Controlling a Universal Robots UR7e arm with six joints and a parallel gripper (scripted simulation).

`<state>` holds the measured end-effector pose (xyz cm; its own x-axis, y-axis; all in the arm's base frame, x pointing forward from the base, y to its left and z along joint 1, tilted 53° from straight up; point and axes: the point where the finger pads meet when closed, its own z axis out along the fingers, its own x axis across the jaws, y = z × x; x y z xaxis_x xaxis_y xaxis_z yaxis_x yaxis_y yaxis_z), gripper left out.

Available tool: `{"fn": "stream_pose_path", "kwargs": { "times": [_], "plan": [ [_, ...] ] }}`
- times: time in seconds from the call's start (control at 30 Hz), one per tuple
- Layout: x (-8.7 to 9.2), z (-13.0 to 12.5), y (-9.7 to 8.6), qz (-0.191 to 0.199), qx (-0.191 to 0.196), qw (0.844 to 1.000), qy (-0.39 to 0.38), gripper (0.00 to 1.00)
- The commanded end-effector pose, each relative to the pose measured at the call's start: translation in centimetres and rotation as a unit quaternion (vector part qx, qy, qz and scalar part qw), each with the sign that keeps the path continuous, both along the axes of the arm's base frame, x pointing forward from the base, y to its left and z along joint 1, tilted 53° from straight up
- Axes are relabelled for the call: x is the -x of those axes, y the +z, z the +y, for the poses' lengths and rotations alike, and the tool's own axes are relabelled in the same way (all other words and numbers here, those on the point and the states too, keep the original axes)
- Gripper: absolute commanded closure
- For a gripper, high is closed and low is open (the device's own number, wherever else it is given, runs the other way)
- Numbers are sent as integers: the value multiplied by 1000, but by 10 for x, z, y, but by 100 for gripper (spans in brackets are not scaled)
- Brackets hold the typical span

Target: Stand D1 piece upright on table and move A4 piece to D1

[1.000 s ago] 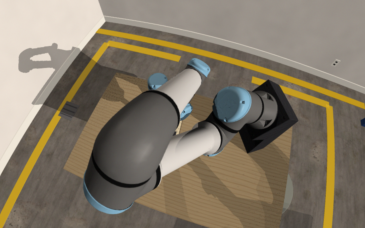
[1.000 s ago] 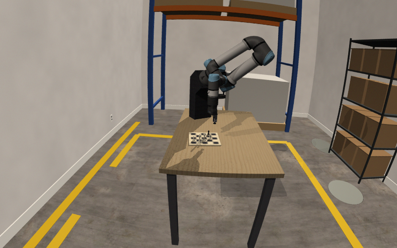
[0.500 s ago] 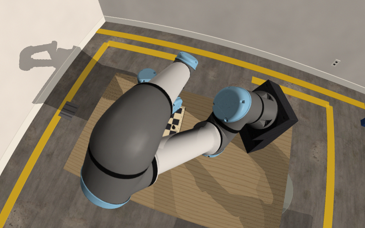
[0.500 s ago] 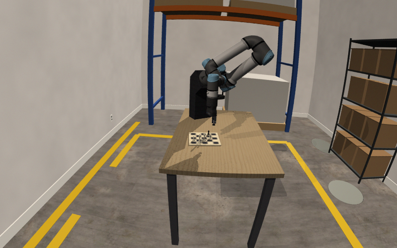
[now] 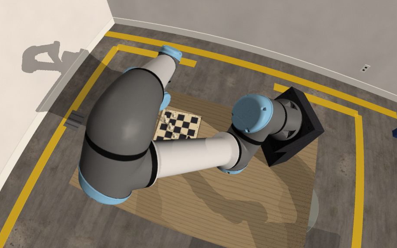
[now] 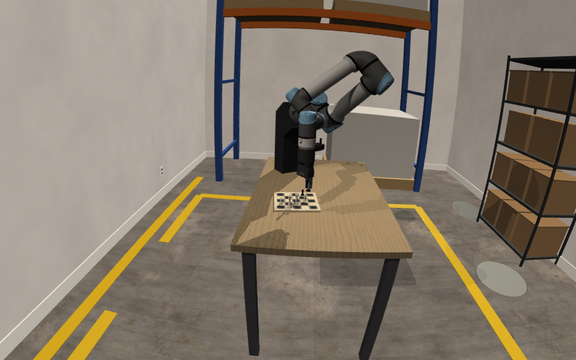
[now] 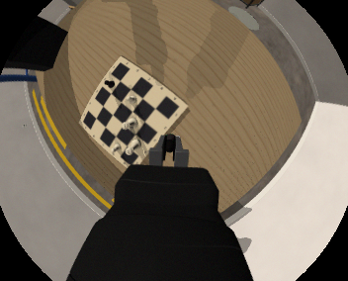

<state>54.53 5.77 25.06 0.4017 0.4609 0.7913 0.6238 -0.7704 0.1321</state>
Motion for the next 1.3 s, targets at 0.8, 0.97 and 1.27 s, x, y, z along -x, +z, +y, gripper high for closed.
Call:
{"fn": "stream_pose_path", "kwargs": {
  "times": [0.8, 0.97, 1.27],
  "plan": [
    [-26, 1, 7, -6, 11, 1000, 11, 100],
    [-37, 8, -3, -6, 11, 1000, 11, 100],
    [-63, 24, -26, -6, 11, 1000, 11, 100]
  ]
}}
